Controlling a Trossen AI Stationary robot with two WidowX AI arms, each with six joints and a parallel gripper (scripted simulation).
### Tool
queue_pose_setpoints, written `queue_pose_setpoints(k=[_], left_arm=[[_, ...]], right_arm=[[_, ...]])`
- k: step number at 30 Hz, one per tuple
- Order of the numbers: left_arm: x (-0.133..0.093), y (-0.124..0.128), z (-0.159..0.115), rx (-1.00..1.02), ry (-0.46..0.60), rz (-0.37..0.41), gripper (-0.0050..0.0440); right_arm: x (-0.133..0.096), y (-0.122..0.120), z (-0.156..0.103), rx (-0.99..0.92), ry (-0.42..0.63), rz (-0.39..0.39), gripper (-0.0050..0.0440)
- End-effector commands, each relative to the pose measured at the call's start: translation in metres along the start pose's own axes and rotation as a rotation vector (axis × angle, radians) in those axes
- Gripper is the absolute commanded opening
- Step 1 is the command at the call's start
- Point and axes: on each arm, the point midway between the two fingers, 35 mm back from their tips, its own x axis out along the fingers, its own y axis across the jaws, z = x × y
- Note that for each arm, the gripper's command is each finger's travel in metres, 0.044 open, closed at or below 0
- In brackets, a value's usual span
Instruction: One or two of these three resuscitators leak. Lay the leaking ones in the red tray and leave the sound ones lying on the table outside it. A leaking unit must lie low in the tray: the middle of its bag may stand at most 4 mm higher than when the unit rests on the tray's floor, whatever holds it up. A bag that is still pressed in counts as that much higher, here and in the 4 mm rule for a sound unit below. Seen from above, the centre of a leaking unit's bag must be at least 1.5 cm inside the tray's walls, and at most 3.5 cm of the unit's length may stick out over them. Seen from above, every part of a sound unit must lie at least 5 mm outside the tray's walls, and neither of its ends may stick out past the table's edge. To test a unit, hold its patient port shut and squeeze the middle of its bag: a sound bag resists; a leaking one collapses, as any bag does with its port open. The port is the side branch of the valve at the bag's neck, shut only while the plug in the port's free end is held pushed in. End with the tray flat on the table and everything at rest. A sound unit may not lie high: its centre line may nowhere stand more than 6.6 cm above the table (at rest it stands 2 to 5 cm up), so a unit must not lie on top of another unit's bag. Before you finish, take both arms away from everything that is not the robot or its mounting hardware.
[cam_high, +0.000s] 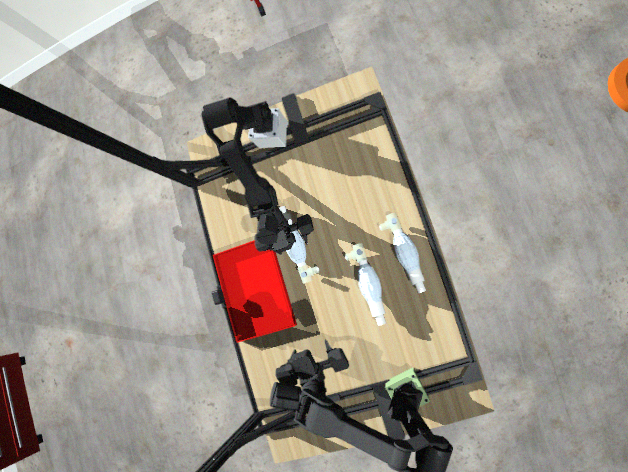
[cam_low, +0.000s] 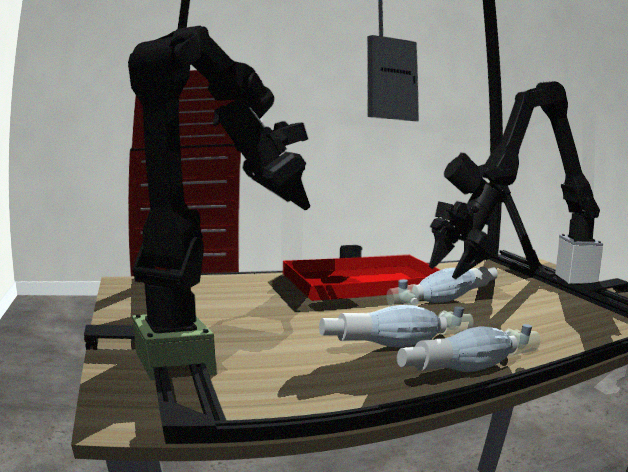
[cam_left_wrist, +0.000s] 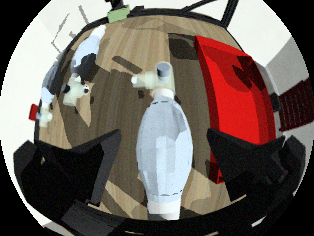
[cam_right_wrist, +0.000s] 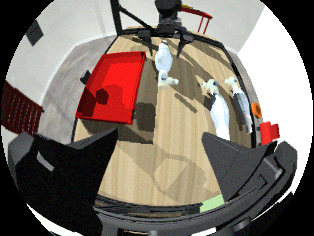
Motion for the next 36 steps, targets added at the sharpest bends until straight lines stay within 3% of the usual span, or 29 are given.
queue_pose_setpoints(k=[1,13,24,30,36], left_arm=[[-0.041,0.000,0.033,-0.002,-0.021,-0.001,0.0440],[-0.041,0.000,0.033,-0.002,-0.021,-0.001,0.0440],[-0.172,0.004,0.091,-0.038,-0.395,-0.051,0.0440],[-0.172,0.004,0.091,-0.038,-0.395,-0.051,0.0440],[-0.239,0.009,0.103,-0.056,-0.587,-0.076,0.0440]], right_arm=[[0.000,0.000,0.000,0.001,-0.001,0.001,0.0440],[0.000,0.000,0.000,0.001,-0.001,0.001,0.0440],[0.000,0.000,0.000,0.001,0.000,0.001,0.0440],[0.000,0.000,0.000,0.001,0.000,0.001,0.0440],[0.000,0.000,0.000,0.000,-0.001,0.001,0.0440]])
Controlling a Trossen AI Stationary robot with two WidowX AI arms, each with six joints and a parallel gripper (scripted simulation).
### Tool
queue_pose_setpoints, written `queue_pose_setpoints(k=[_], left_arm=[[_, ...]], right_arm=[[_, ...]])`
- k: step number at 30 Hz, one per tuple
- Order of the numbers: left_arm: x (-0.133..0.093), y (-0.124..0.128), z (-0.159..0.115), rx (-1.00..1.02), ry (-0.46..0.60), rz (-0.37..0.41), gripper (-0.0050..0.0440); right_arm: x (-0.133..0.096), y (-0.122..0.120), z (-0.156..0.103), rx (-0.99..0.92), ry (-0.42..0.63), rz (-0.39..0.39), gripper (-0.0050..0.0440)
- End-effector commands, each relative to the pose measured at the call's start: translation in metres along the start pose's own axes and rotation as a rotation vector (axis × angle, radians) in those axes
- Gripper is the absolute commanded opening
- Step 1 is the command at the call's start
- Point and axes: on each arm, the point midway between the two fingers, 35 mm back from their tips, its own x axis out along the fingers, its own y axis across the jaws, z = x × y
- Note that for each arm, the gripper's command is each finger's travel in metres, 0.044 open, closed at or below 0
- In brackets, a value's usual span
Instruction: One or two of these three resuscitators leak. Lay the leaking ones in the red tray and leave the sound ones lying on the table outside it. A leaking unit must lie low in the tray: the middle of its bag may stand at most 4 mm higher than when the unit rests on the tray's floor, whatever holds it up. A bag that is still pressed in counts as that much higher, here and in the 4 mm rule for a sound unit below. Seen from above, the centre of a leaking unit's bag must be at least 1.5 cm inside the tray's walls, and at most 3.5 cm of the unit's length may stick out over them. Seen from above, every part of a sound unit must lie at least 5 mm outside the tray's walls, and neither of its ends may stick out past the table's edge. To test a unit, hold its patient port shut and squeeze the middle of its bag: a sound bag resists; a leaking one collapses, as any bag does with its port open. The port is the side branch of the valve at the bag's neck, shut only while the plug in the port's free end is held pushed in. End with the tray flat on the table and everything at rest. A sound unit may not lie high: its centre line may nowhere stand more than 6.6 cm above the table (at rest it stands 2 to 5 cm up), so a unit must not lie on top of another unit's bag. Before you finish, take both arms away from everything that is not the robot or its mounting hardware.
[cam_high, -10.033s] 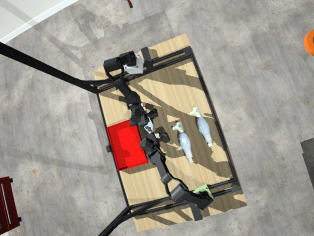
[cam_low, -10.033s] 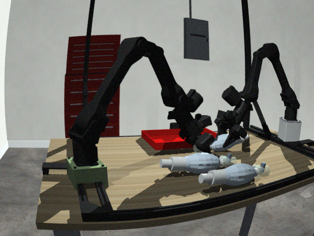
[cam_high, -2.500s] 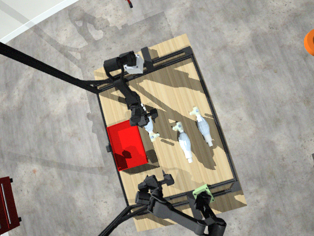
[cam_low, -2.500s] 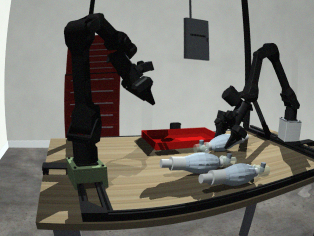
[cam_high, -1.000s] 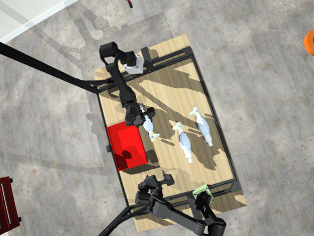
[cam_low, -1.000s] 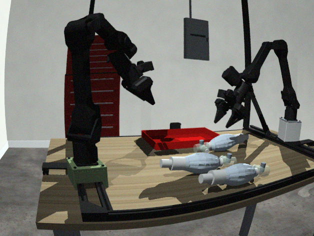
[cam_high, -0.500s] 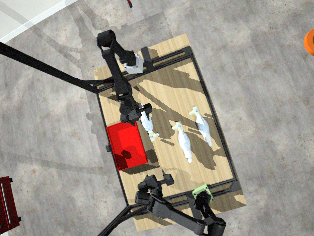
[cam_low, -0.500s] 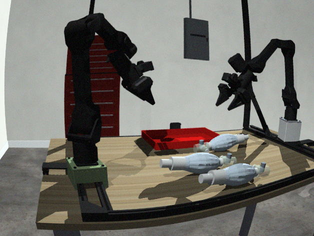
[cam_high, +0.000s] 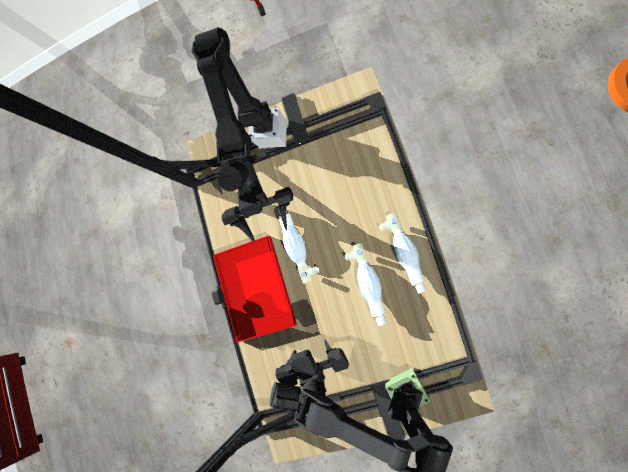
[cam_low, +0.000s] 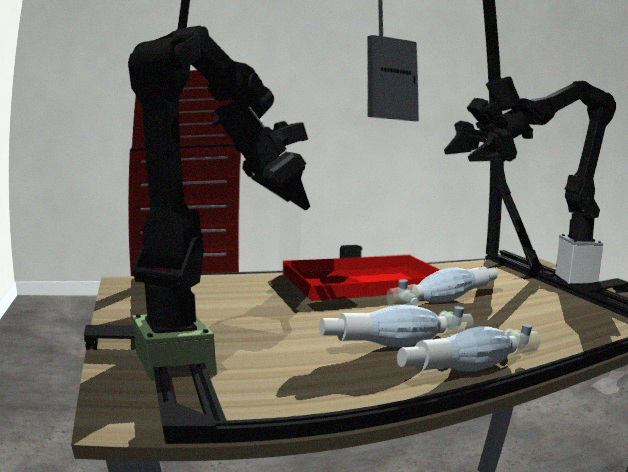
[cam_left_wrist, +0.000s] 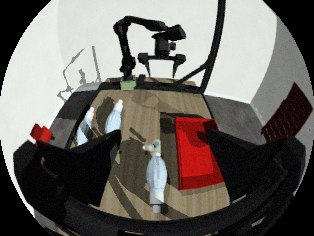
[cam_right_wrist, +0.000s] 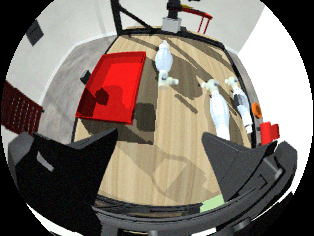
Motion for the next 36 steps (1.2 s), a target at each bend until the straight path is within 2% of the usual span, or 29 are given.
queue_pose_setpoints(k=[1,5,11,12,16,22,28,29,36], left_arm=[[-0.045,0.001,0.026,-0.014,-0.147,-0.017,0.0440],[-0.088,0.003,0.043,-0.027,-0.283,-0.035,0.0440],[-0.088,0.003,0.043,-0.027,-0.283,-0.035,0.0440],[-0.077,0.001,0.035,-0.024,-0.221,-0.033,0.0440],[-0.060,-0.001,-0.017,-0.015,-0.009,-0.013,0.0440],[-0.055,0.001,-0.094,0.018,0.303,0.031,0.0440],[-0.055,0.001,-0.094,0.018,0.303,0.031,0.0440],[-0.054,0.000,-0.087,0.017,0.279,0.026,0.0440],[-0.058,0.003,-0.119,0.035,0.411,0.052,0.0440]], right_arm=[[0.000,0.000,0.000,0.001,-0.001,0.000,0.0440],[0.000,0.000,0.000,0.001,-0.001,0.000,0.0440],[0.000,0.000,0.000,0.001,-0.001,0.000,0.0440],[0.000,0.000,0.000,0.000,-0.001,-0.001,0.0440],[0.000,0.000,0.000,0.000,-0.001,-0.001,0.0440],[0.000,0.000,0.000,0.000,-0.001,-0.001,0.0440],[0.000,0.000,0.000,0.000,-0.001,-0.001,0.0440],[0.000,0.000,0.001,0.000,-0.001,0.000,0.0440],[0.000,0.000,0.001,0.000,-0.001,0.000,0.0440]])
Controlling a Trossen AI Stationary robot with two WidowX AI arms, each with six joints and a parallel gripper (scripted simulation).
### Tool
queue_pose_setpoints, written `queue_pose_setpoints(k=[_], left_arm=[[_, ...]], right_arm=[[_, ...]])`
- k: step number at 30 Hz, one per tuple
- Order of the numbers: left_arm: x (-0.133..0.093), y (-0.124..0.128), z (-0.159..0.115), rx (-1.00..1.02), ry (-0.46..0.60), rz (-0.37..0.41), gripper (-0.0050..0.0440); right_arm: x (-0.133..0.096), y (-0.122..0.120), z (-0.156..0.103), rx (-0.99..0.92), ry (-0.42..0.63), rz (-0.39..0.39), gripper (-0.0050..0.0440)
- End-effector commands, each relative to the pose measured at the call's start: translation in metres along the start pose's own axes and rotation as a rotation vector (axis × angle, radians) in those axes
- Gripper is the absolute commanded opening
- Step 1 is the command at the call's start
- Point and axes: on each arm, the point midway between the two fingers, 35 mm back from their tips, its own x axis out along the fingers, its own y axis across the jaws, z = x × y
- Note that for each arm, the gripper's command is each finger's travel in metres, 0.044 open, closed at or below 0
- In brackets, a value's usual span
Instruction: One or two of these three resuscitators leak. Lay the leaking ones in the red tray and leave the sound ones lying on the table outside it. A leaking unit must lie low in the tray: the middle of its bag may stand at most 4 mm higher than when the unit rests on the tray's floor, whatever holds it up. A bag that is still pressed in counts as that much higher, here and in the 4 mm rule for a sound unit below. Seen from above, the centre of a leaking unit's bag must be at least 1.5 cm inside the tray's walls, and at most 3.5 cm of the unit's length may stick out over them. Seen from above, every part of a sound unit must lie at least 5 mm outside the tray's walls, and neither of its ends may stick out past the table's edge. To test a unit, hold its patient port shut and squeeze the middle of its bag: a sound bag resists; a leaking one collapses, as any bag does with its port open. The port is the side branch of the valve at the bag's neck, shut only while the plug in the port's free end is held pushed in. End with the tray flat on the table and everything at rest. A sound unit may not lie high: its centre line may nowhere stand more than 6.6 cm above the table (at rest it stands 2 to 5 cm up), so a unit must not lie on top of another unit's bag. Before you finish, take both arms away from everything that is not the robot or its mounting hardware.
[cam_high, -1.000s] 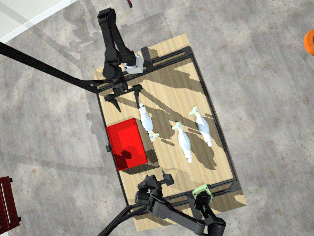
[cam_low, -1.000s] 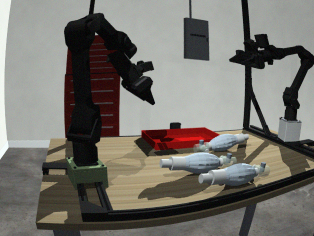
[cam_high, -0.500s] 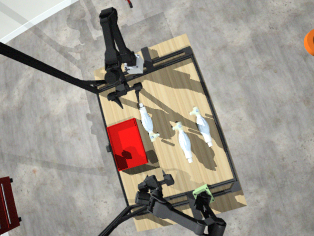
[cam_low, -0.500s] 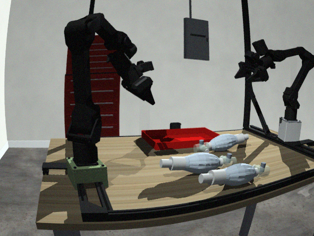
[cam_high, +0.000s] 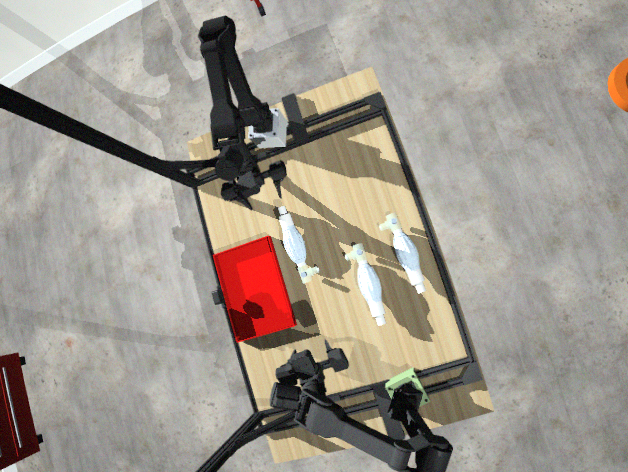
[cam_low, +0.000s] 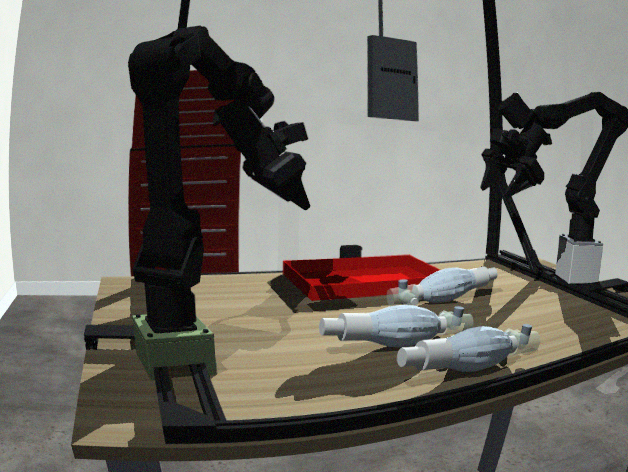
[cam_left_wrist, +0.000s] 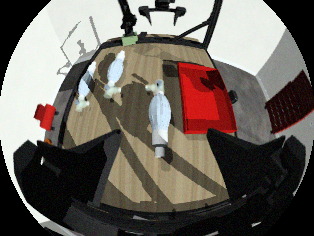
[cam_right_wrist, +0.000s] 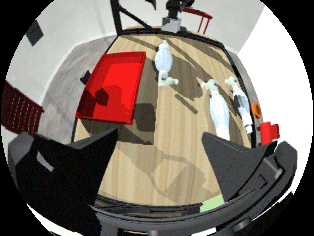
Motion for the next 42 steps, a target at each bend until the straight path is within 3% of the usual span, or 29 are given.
queue_pose_setpoints(k=[1,9,10,20,27,37,42], left_arm=[[0.005,0.002,-0.022,0.012,0.091,0.022,0.0440],[0.006,0.003,-0.032,0.018,0.129,0.031,0.0440],[0.010,0.003,-0.015,0.020,0.106,0.021,0.0409],[0.089,0.044,0.064,0.034,0.123,0.013,0.0409],[0.090,0.046,0.062,0.031,0.129,0.020,0.0409],[0.182,0.124,0.095,0.046,0.115,0.008,0.0409],[0.182,0.124,0.095,0.046,0.115,0.008,0.0409]], right_arm=[[0.000,0.000,0.000,-0.001,-0.001,0.001,0.0440],[0.000,0.000,0.000,-0.001,-0.001,0.001,0.0440],[0.000,0.000,0.000,0.000,0.000,0.000,0.0440],[0.000,0.000,0.000,0.000,0.000,0.000,0.0440],[0.000,0.000,0.000,0.001,0.000,0.001,0.0440],[0.000,0.000,0.000,0.001,0.000,0.001,0.0440],[0.000,0.000,0.000,0.001,0.000,0.001,0.0440]])
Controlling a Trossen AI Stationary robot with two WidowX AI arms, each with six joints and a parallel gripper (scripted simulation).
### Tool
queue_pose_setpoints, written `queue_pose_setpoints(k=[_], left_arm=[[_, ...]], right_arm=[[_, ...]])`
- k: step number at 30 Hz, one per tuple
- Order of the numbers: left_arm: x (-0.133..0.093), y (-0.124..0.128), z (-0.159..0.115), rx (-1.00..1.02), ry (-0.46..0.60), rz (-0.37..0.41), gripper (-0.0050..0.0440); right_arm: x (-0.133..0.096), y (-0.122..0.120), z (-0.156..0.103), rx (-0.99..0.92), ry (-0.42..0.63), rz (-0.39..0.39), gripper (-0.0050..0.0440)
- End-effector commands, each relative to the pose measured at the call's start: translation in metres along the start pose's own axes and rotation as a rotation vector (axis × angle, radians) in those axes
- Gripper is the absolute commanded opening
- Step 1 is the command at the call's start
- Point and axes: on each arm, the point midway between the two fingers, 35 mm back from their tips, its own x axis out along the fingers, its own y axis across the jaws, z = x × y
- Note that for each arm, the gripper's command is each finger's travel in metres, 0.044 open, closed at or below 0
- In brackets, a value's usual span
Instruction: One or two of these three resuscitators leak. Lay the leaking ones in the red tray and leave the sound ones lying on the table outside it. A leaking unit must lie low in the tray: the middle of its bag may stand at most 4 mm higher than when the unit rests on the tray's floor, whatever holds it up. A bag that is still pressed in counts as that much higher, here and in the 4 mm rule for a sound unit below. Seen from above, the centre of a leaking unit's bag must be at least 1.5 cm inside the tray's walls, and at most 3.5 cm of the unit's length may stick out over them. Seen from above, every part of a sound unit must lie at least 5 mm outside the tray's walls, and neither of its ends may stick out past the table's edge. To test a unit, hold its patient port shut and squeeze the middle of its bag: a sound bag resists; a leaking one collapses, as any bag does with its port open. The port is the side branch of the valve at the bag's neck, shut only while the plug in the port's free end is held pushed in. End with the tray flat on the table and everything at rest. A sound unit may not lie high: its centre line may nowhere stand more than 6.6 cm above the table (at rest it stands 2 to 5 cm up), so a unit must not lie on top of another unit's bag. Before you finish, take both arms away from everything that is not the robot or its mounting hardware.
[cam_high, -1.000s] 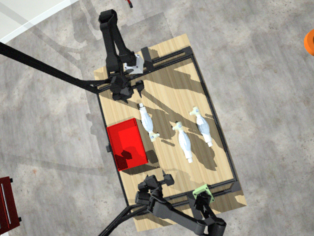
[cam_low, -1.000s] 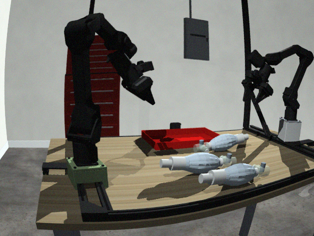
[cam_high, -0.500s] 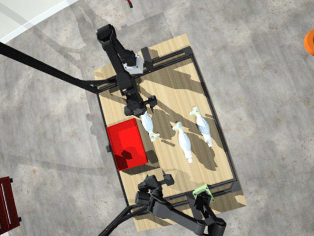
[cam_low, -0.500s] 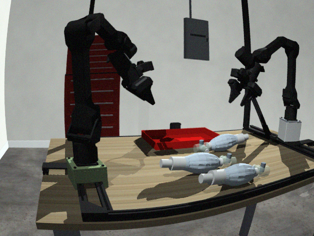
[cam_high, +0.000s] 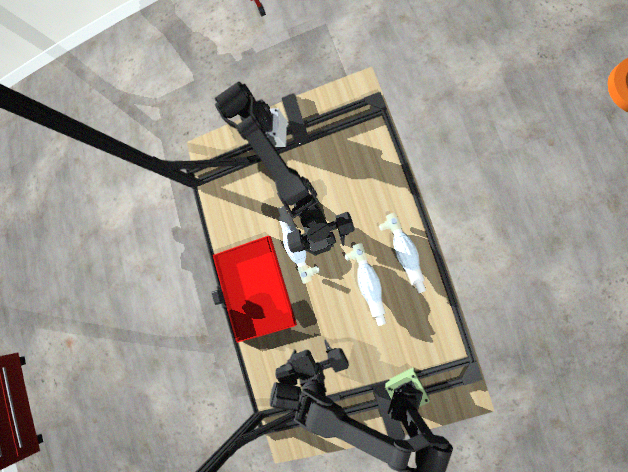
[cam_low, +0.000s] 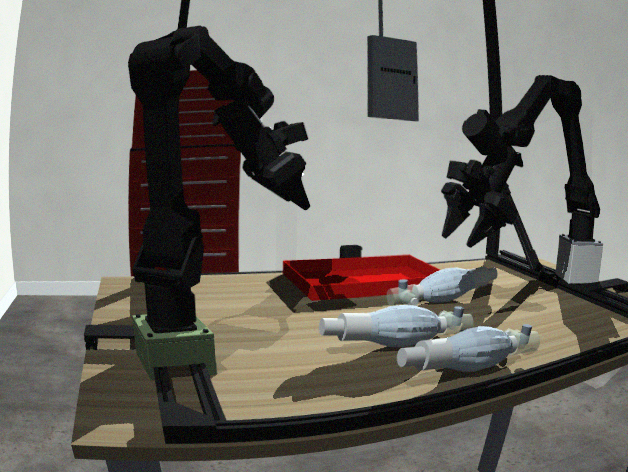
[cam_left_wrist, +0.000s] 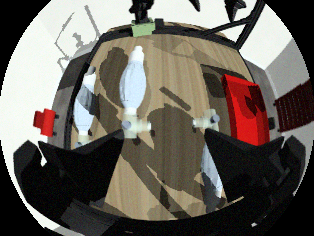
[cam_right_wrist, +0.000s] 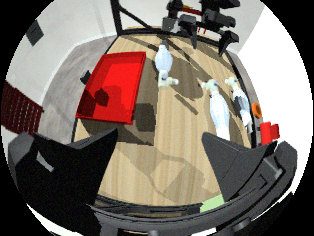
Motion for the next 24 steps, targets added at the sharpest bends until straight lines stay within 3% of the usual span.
queue_pose_setpoints(k=[1,12,18,24], left_arm=[[0.009,0.005,0.007,0.013,-0.015,-0.010,0.0409],[0.060,0.058,0.009,0.021,-0.032,-0.010,0.0409],[0.060,0.058,0.009,0.021,-0.032,-0.010,0.0409],[0.054,0.055,0.005,0.010,-0.020,-0.004,0.0409]], right_arm=[[0.000,0.000,0.000,0.001,0.000,0.000,0.0440],[0.000,0.000,0.000,0.000,0.000,0.000,0.0440],[0.000,0.000,0.000,0.000,0.000,0.000,0.0440],[0.051,-0.046,0.027,0.014,0.053,-0.031,0.0440]])
